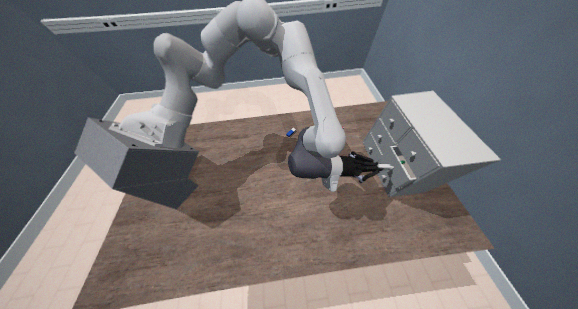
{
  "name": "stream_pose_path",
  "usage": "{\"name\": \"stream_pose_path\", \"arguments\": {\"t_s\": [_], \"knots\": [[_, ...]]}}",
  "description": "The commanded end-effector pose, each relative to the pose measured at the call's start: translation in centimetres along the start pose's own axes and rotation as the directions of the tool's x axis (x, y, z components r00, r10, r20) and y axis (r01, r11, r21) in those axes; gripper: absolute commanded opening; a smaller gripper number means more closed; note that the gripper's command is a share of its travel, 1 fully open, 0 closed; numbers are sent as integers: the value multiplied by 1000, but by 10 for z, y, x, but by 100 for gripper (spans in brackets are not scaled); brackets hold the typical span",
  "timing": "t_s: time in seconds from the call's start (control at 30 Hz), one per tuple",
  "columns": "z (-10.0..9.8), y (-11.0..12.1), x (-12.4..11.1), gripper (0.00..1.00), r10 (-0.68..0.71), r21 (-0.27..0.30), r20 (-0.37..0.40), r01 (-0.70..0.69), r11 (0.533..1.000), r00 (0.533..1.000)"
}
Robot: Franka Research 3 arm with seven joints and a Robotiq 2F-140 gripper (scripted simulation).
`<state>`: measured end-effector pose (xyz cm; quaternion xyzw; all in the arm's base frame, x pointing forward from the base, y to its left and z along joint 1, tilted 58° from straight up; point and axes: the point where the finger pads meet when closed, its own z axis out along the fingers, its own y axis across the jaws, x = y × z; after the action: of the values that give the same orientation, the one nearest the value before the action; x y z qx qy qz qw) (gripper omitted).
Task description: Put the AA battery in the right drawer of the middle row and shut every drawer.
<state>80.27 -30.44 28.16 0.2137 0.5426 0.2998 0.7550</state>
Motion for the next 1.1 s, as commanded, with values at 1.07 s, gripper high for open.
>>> {"name": "stream_pose_path", "arguments": {"t_s": [1.07], "knots": [[22, -1, -5, 10, 15, 6, -4, -15, 1000, 1000]]}}
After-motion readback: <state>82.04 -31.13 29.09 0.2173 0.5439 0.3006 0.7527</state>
